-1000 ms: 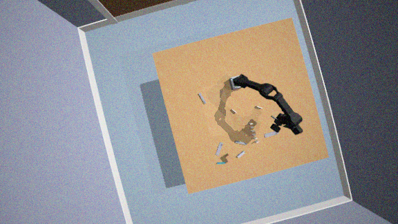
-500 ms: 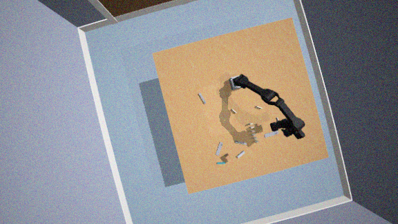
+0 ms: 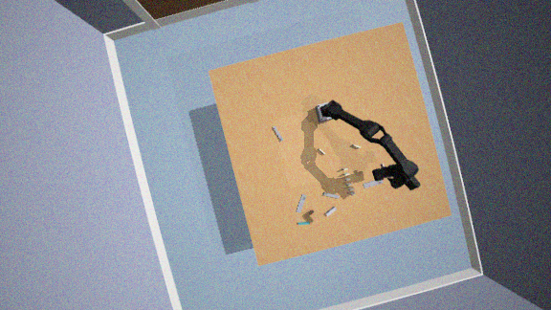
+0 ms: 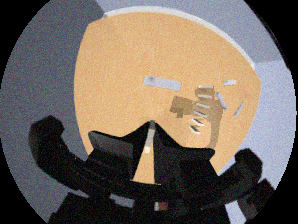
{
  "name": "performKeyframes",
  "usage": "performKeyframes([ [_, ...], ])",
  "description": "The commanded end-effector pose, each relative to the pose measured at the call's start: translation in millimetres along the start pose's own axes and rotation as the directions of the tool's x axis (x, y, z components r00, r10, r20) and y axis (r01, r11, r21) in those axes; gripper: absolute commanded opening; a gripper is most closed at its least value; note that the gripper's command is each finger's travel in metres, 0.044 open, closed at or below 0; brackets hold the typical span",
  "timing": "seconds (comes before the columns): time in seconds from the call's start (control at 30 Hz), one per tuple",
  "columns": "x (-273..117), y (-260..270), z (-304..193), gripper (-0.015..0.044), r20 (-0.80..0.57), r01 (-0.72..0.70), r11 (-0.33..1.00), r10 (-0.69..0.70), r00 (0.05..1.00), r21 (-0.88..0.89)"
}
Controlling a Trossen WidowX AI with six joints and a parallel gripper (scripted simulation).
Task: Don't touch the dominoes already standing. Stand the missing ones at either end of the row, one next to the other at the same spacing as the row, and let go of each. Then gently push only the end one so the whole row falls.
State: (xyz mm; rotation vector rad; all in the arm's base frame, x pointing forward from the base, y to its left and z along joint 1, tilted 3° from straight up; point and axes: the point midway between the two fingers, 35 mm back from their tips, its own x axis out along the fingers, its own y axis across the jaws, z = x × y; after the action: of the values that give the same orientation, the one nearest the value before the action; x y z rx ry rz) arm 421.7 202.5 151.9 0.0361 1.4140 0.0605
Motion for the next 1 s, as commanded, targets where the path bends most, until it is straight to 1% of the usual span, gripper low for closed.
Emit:
performKeyframes([
  [0.0, 7.2, 4.9, 8.0, 0.002, 0.062, 0.003, 1.0, -0.002, 0.998, -0.026],
  [0.47, 32.2, 20.5, 29.6, 0.002, 0.251, 0.019, 0.996, 0.004, 0.968, -0.088],
  [0.97, 49.6, 30.1, 44.7, 0.002, 0.441, 0.054, 0.99, 0.011, 0.897, -0.134],
])
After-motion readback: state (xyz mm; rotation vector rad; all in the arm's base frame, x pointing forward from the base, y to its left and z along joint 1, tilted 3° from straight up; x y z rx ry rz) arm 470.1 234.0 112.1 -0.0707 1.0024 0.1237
